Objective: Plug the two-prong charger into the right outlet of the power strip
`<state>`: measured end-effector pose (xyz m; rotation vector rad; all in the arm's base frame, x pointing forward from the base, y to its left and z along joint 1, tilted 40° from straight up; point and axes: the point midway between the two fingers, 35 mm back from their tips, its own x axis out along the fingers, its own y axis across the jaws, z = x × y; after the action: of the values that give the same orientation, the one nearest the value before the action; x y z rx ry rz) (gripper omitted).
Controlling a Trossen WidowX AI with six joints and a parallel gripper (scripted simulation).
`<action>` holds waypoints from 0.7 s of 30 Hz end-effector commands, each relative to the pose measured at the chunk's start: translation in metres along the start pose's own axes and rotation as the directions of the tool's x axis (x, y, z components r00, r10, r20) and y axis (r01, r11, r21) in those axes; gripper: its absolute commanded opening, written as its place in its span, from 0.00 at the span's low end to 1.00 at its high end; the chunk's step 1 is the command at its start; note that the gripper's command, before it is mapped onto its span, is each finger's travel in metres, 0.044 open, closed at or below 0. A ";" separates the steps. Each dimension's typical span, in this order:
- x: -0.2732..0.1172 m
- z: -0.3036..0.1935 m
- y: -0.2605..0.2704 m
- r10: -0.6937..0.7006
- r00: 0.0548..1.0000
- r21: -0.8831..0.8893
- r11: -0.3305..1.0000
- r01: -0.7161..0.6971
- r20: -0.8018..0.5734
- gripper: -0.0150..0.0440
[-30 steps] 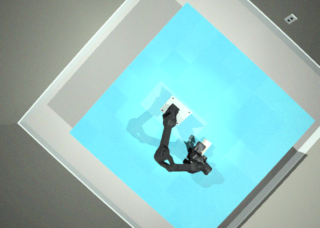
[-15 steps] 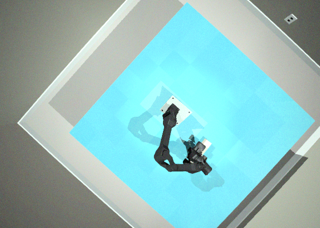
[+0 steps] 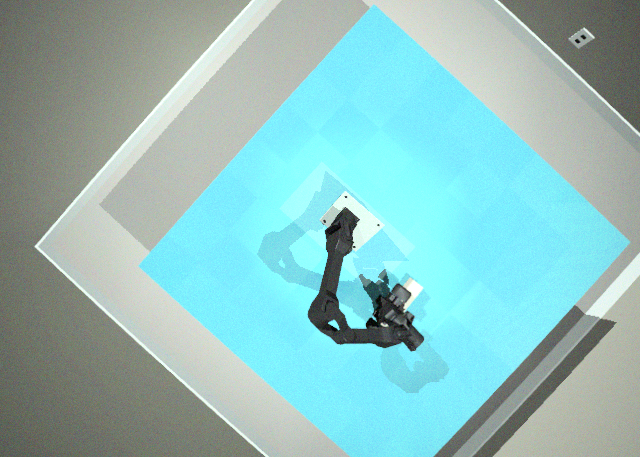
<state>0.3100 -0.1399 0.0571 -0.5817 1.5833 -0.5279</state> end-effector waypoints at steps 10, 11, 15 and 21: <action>0.000 0.003 -0.002 -0.005 1.000 0.014 1.000 0.004 0.019 0.25; 0.000 0.003 -0.002 -0.005 1.000 0.014 1.000 0.004 0.019 0.25; 0.000 0.003 -0.002 -0.005 1.000 0.014 1.000 0.004 0.019 0.25; 0.000 0.003 -0.002 -0.005 1.000 0.014 1.000 0.004 0.019 0.25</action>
<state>0.3098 -0.1399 0.0570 -0.5794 1.5764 -0.5299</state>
